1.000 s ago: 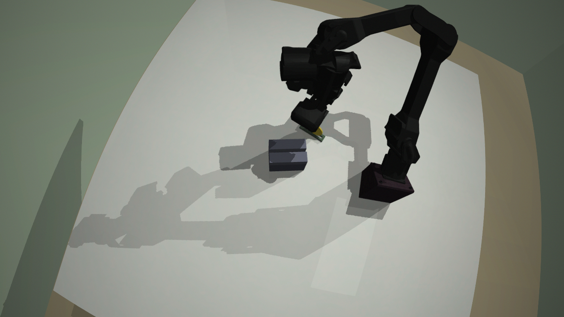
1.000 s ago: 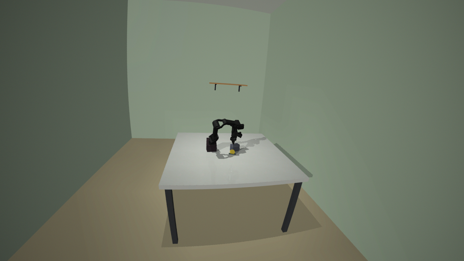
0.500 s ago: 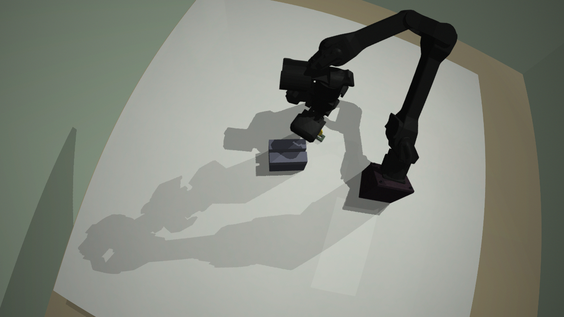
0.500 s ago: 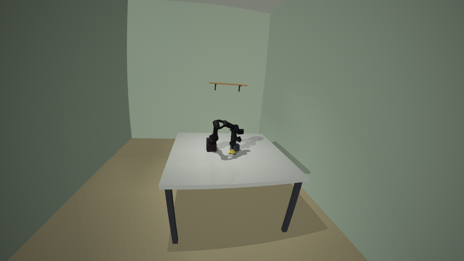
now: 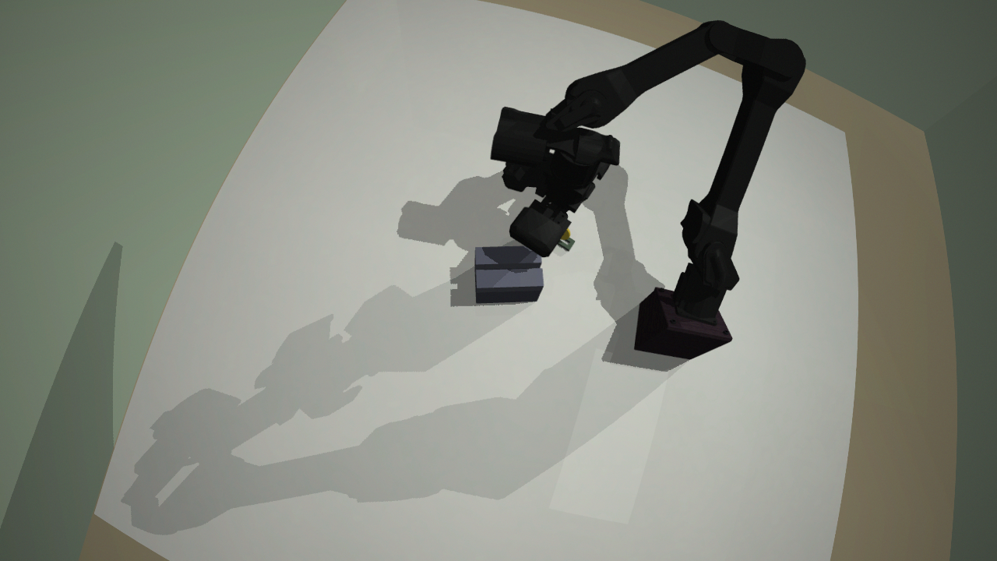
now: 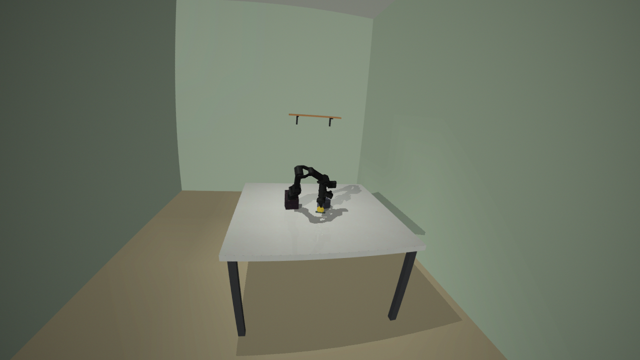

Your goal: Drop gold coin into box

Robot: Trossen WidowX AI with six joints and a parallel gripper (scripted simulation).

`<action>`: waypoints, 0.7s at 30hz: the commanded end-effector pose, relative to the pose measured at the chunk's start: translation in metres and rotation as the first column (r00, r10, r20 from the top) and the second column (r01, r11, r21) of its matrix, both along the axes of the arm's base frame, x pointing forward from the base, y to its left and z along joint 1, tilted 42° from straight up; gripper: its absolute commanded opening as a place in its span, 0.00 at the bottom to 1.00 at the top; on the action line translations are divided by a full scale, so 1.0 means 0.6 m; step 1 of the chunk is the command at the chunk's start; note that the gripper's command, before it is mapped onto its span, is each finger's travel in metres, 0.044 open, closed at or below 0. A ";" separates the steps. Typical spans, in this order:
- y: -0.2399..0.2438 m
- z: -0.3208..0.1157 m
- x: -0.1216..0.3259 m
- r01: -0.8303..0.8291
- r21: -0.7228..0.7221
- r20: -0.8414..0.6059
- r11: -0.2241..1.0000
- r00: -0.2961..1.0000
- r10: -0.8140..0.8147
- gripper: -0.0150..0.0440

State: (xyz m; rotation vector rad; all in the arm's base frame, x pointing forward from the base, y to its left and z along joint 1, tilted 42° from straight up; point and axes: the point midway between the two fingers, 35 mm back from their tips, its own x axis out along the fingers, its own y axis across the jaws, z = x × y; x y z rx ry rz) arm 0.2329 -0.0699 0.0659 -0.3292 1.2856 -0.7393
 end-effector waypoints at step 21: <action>-0.044 -0.049 -0.001 -0.004 -0.011 -0.014 1.000 1.000 0.004 0.53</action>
